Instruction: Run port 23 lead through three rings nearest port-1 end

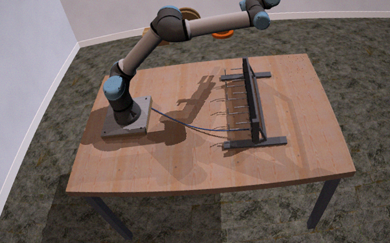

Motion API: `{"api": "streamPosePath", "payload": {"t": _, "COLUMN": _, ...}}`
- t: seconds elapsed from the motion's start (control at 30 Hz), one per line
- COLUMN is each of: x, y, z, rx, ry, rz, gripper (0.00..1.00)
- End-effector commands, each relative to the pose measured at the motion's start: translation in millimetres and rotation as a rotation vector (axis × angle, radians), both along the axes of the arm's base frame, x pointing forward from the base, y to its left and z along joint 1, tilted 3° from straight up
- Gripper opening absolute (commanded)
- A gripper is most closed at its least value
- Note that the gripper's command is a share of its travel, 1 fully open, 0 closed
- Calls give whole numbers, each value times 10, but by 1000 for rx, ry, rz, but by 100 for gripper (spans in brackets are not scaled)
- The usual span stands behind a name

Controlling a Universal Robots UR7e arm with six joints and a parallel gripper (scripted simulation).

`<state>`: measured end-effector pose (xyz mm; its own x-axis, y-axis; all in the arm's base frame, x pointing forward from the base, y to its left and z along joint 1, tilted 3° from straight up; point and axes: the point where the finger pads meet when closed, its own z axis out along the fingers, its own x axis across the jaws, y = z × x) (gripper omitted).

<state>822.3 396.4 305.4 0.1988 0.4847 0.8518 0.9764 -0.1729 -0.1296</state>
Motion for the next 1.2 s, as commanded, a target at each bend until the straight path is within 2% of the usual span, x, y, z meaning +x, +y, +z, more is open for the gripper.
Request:
{"api": "streamPosePath", "payload": {"t": 0.0, "x": -10, "y": -52, "z": 24, "rx": -8, "ry": 1, "rz": -8, "gripper": 100}}
{"api": "streamPosePath", "payload": {"t": 0.2, "x": -48, "y": -232, "z": 37, "rx": -39, "ry": 15, "rz": -36, "gripper": 100}}
{"api": "streamPosePath", "payload": {"t": 0.6, "x": -221, "y": -752, "z": 55, "rx": -126, "ry": 56, "rz": -116, "gripper": 100}}
{"api": "streamPosePath", "payload": {"t": 0.83, "x": -482, "y": -1259, "z": 41, "rx": -212, "ry": 101, "rz": -197, "gripper": 100}}
{"api": "streamPosePath", "payload": {"t": 1.03, "x": -828, "y": -1752, "z": -9, "rx": -297, "ry": 149, "rz": -278, "gripper": 100}}
{"api": "streamPosePath", "payload": {"t": 1.1, "x": -828, "y": -1752, "z": -9, "rx": -297, "ry": 149, "rz": -278, "gripper": 100}}
{"api": "streamPosePath", "payload": {"t": 1.17, "x": -971, "y": -1921, "z": -36, "rx": -328, "ry": 167, "rz": -307, "gripper": 100}}
